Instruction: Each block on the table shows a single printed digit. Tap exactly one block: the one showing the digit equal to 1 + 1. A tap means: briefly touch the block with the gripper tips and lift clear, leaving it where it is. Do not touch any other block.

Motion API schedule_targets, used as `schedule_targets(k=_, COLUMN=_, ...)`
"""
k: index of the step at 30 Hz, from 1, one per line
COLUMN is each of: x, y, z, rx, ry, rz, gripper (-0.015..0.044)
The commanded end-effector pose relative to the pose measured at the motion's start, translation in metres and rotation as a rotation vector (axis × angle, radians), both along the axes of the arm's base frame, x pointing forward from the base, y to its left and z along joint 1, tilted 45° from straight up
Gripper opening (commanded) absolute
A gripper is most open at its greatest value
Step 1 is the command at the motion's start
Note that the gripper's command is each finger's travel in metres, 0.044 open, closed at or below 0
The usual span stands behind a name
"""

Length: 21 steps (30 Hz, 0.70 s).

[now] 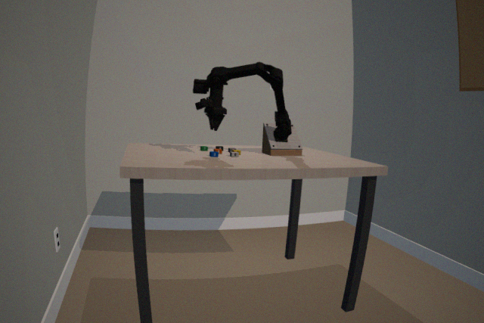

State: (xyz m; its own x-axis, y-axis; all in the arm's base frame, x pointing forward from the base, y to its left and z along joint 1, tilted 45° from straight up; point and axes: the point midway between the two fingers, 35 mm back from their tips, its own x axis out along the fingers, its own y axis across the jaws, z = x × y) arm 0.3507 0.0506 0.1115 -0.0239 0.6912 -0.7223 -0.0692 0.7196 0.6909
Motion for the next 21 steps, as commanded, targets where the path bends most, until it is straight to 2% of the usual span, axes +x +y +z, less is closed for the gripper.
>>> schedule_targets(k=1, x=-0.005, y=0.034, z=-0.030, rx=0.007, ry=0.012, rz=0.012, gripper=0.0216)
schedule_targets(k=8, x=-0.008, y=0.049, z=-0.044, rx=0.014, ry=0.018, rz=0.007, gripper=0.0032)
schedule_targets(k=9, x=-0.008, y=0.049, z=-0.044, rx=0.014, ry=0.018, rz=0.007, gripper=0.0020)
schedule_targets(k=21, x=-0.008, y=0.050, z=-0.045, rx=0.014, ry=0.018, rz=0.007, gripper=0.0020)
